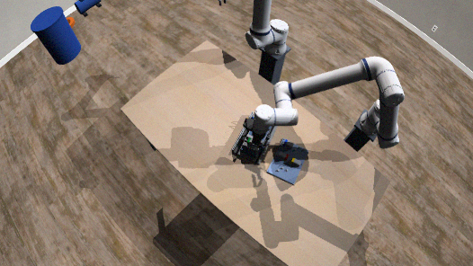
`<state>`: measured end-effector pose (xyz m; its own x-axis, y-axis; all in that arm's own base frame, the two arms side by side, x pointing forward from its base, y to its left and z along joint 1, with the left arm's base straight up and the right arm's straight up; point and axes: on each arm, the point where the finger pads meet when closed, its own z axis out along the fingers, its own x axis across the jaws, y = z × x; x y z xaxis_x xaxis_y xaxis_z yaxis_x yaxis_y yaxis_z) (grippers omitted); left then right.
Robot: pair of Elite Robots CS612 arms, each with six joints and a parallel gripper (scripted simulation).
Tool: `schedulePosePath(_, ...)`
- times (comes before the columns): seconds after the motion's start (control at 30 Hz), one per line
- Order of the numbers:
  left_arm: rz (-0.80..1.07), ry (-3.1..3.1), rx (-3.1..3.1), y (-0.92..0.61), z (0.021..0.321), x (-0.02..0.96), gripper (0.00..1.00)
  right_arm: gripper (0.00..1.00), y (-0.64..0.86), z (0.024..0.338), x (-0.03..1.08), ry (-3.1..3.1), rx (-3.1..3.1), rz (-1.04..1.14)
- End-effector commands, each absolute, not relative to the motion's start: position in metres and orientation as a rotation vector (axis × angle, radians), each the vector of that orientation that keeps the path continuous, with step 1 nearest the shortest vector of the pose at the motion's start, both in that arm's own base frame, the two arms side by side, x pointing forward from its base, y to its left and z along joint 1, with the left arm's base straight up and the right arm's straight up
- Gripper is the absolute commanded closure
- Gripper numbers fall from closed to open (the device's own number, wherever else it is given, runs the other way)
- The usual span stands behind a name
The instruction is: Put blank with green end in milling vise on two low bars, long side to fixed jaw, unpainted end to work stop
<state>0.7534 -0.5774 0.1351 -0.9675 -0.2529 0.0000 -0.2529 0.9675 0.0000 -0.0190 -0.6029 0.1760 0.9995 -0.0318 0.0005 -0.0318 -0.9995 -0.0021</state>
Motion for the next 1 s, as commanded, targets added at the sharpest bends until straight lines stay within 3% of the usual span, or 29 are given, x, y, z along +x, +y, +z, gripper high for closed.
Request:
schedulePosePath(0.0,-0.003,3.115,-0.4,-0.578,0.137,0.754,0.0,0.0,-0.604,0.177,-0.019,0.05,-3.141,0.0)
schedulePosePath(0.63,-0.003,3.115,-0.4,-0.578,0.141,0.754,0.0,0.0,-0.604,0.177,-0.019,0.05,-3.141,0.0)
schedulePosePath(0.97,-0.003,3.115,-0.4,-0.578,0.168,0.754,0.0,0.0,-0.604,0.177,-0.019,0.05,-3.141,0.0)
